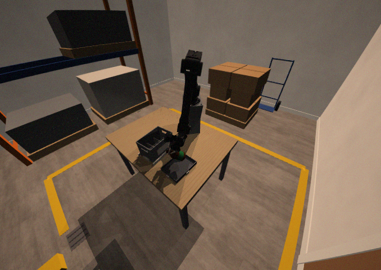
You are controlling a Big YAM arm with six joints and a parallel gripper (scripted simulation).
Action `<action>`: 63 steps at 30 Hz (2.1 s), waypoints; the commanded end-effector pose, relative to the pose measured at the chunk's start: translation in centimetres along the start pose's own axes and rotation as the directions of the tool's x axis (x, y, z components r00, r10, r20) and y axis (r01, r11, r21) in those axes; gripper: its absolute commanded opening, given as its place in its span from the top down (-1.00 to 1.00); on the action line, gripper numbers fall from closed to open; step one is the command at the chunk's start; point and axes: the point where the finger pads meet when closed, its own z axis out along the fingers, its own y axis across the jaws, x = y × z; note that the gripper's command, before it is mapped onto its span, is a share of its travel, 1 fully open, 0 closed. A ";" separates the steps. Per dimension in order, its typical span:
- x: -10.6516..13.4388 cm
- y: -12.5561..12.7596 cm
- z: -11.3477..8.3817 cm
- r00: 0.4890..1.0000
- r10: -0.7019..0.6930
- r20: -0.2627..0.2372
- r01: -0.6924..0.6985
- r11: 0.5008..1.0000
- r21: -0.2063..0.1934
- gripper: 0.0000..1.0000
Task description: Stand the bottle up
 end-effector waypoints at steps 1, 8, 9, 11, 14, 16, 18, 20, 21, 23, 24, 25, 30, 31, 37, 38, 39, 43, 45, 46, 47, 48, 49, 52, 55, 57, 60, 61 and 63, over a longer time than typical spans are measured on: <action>0.6 0.5 -0.1 1.000 0.006 0.007 -0.006 1.000 -0.017 1.00; 0.6 0.5 -0.1 1.000 0.007 0.008 -0.006 1.000 -0.018 1.00; 0.6 0.5 -0.1 1.000 0.007 0.008 -0.006 1.000 -0.018 1.00; 0.6 0.5 -0.1 1.000 0.007 0.008 -0.006 1.000 -0.018 1.00; 0.6 0.5 -0.1 1.000 0.007 0.008 -0.006 1.000 -0.018 1.00; 0.6 0.5 -0.1 1.000 0.007 0.008 -0.006 1.000 -0.018 1.00; 0.6 0.5 -0.1 1.000 0.007 0.008 -0.006 1.000 -0.018 1.00; 0.6 0.5 -0.1 1.000 0.007 0.008 -0.006 1.000 -0.018 1.00; 0.6 0.5 -0.1 1.000 0.007 0.008 -0.006 1.000 -0.018 1.00; 0.6 0.5 -0.1 1.000 0.007 0.008 -0.006 1.000 -0.018 1.00; 0.6 0.5 -0.1 1.000 0.007 0.008 -0.006 1.000 -0.018 1.00; 0.6 0.5 -0.1 1.000 0.007 0.008 -0.006 1.000 -0.018 1.00; 0.6 0.5 -0.1 1.000 0.007 0.008 -0.006 1.000 -0.018 1.00; 0.6 0.5 -0.1 1.000 0.007 0.008 -0.006 1.000 -0.018 1.00; 0.6 0.5 -0.1 1.000 0.007 0.008 -0.006 1.000 -0.018 1.00; 0.6 0.5 -0.1 1.000 0.007 0.008 -0.006 1.000 -0.018 1.00; 0.6 0.5 -0.1 1.000 0.007 0.008 -0.006 1.000 -0.018 1.00; 0.6 0.5 -0.1 1.000 0.007 0.008 -0.006 1.000 -0.018 1.00; 0.6 0.4 -0.1 1.000 0.006 0.009 -0.006 1.000 -0.017 1.00; 0.7 0.4 -0.1 1.000 0.005 0.009 -0.005 1.000 -0.015 1.00; 0.7 0.3 0.0 1.000 0.004 0.009 -0.004 1.000 -0.014 1.00; 0.8 0.2 0.0 1.000 0.003 0.010 -0.003 1.000 -0.012 1.00; 0.8 0.2 0.0 1.000 0.003 0.012 -0.003 1.000 -0.012 1.00; 0.7 0.4 0.0 1.000 0.004 0.021 -0.004 1.000 -0.015 1.00; 0.2 1.0 -0.4 0.999 0.013 0.031 -0.012 1.000 -0.029 1.00; 0.7 0.4 0.1 0.999 0.003 0.034 -0.002 1.000 -0.014 1.00; 0.8 0.2 0.1 0.999 0.000 0.049 0.001 1.000 -0.011 1.00; 0.8 0.1 0.1 0.998 -0.001 0.055 0.001 1.000 -0.010 1.00; 0.8 0.2 0.1 0.998 0.000 0.069 0.001 1.000 -0.012 1.00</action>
